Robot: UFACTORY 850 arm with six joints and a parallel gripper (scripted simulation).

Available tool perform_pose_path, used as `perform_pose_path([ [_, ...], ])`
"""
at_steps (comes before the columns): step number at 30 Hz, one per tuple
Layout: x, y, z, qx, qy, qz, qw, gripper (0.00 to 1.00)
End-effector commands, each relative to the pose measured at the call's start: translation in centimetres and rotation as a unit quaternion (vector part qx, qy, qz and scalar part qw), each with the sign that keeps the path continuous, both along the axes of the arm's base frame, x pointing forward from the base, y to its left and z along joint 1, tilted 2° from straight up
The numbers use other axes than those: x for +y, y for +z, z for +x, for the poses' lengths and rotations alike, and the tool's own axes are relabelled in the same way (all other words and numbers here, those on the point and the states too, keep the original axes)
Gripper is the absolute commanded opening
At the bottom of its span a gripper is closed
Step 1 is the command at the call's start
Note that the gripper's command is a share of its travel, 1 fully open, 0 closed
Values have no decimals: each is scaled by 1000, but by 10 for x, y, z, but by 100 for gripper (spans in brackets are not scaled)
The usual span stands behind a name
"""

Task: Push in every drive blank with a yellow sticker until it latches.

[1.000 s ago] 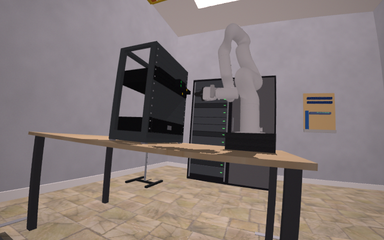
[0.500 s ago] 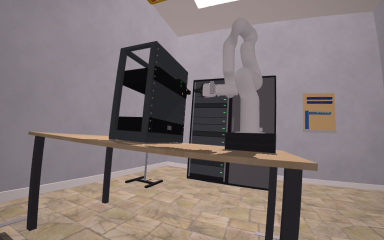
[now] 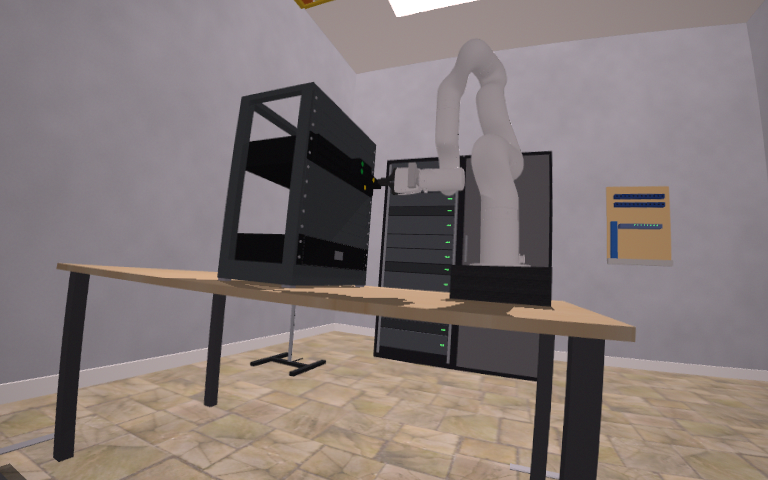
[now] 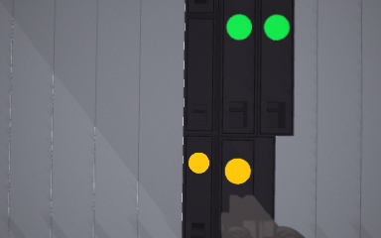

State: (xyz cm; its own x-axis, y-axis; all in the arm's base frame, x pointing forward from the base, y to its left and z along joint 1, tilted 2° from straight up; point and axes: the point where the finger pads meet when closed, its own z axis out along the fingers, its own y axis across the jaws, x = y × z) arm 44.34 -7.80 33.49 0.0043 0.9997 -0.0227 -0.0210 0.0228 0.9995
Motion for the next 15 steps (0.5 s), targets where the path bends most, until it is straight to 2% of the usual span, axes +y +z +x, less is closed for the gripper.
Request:
perform_pose_path([
  [1, 0, 1, 2, -1, 0, 0, 1000, 0],
  [15, 0, 1, 5, -1, 0, 0, 1000, 0],
])
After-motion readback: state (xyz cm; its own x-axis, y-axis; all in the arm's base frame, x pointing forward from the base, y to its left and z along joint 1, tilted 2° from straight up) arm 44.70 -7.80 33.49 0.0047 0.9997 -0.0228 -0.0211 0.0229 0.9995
